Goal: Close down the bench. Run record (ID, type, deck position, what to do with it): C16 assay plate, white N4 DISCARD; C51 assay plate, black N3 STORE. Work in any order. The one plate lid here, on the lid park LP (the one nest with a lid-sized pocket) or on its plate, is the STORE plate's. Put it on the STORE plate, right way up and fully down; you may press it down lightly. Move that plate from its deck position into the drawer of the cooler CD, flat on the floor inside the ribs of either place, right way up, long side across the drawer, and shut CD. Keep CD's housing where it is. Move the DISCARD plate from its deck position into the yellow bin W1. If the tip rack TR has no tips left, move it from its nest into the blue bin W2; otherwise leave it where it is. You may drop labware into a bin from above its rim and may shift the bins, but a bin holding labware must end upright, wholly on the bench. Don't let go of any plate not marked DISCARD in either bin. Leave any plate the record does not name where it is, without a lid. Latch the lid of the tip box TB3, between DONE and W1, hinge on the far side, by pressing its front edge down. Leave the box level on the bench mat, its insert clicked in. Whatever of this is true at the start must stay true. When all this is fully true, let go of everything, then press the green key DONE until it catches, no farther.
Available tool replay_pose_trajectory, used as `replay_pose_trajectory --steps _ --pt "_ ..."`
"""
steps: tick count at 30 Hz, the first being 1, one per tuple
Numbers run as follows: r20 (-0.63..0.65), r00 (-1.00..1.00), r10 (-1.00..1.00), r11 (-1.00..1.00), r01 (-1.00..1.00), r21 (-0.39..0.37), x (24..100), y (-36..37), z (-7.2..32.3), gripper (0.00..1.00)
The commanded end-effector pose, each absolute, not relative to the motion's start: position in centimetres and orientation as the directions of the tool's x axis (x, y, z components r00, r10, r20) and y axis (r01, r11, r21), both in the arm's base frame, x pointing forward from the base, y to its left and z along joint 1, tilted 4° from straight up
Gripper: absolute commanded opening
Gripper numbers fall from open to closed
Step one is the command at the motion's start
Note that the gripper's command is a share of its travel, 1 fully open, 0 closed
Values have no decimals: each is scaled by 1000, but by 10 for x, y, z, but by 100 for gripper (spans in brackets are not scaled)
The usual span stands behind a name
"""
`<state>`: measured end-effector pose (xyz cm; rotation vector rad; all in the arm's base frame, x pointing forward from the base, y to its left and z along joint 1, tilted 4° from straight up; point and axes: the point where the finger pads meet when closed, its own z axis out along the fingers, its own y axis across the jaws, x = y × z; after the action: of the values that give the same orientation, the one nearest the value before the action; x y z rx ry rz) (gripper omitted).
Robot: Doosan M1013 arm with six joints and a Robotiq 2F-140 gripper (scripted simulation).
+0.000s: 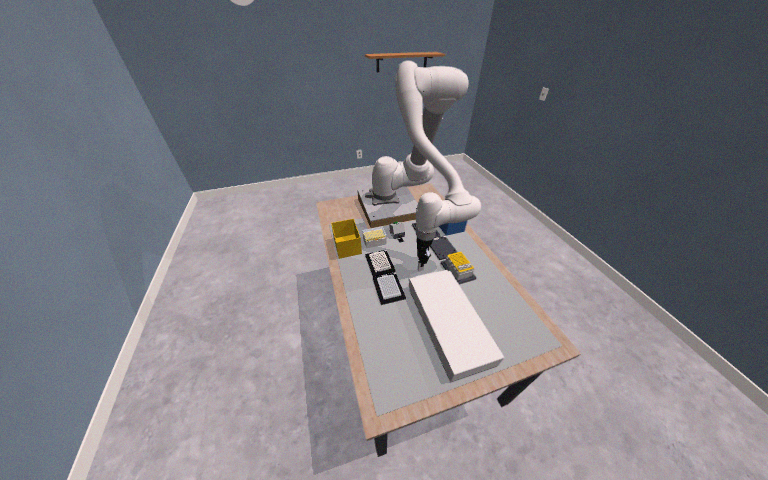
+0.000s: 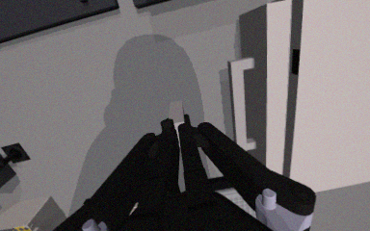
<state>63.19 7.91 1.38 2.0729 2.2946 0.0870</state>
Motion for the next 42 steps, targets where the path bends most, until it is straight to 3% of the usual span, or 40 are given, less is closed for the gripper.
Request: replay_pose_trajectory --steps 1,42 --pt "2 -101 995 101 992 74 627 79 14 0" --pt "2 -101 995 101 992 74 624 78 45 0"
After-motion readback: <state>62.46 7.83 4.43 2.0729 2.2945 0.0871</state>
